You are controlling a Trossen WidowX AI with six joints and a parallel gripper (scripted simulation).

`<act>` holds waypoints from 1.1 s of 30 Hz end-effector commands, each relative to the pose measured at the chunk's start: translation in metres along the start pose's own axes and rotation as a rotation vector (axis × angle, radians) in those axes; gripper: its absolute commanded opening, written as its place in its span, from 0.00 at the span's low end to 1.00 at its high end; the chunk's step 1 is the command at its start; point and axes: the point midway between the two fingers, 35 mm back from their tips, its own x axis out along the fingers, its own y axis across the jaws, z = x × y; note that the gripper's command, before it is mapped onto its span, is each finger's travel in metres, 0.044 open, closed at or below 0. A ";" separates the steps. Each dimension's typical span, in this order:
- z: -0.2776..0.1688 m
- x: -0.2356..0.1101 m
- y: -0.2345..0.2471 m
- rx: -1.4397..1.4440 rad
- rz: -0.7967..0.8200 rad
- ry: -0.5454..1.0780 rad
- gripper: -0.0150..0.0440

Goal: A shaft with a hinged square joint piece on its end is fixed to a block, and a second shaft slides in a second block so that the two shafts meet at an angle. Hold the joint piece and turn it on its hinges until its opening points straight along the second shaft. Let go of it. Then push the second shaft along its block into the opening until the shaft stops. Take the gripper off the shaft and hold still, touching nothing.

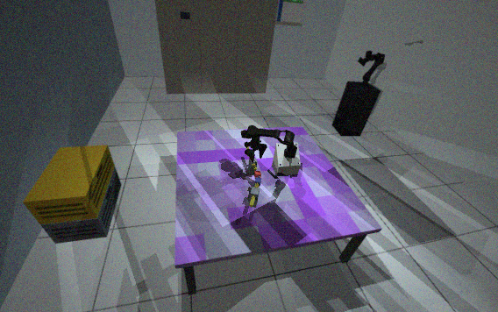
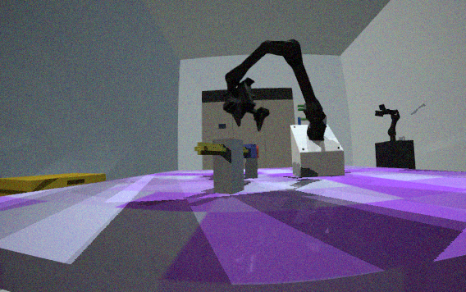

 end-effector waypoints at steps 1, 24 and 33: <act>0.006 0.002 -0.006 0.118 0.030 0.033 1.00; 0.032 0.011 -0.029 0.615 0.133 0.178 1.00; 0.054 0.003 -0.042 0.403 0.120 0.112 1.00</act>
